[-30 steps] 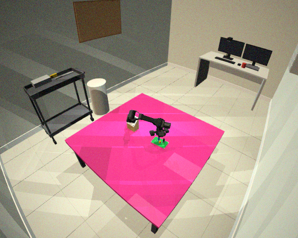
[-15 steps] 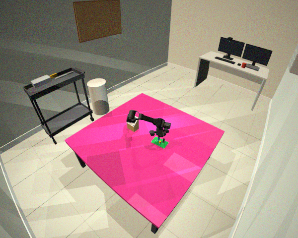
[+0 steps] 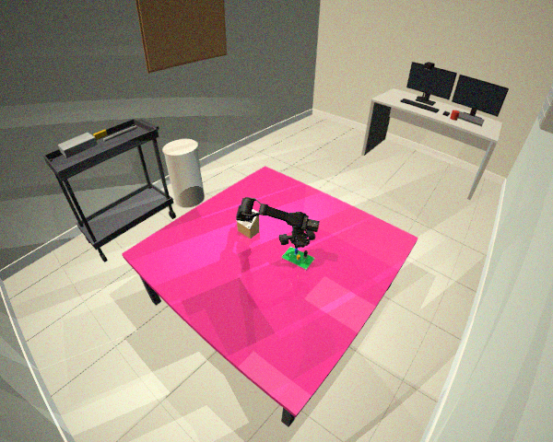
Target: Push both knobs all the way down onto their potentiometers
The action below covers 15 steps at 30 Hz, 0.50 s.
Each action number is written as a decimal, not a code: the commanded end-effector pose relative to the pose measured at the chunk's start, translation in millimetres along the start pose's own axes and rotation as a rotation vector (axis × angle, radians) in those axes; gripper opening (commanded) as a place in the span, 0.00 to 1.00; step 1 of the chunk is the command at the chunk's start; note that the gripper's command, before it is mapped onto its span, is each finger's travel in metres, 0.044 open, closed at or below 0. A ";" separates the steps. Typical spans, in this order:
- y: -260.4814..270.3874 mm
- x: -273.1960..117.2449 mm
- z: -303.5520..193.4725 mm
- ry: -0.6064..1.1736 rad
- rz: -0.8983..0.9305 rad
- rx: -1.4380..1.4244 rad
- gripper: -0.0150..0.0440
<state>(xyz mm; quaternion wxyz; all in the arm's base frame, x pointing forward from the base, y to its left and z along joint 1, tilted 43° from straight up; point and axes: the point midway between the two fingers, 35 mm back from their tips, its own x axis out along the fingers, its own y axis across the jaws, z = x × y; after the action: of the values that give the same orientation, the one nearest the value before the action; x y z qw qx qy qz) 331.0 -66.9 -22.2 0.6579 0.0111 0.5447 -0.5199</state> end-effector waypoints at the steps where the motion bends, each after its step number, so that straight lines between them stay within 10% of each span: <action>1: 2.0 -8.7 0.7 -0.003 0.009 0.004 0.25; 11: 0.2 -4.9 0.1 -0.001 0.000 0.000 0.61; 15: 2.8 -14.3 2.2 -0.003 0.035 -0.072 0.43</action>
<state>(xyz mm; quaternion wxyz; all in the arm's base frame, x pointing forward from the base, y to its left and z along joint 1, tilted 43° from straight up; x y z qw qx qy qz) 332.2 -62.9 -17.5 0.6592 0.0030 0.5524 -0.5101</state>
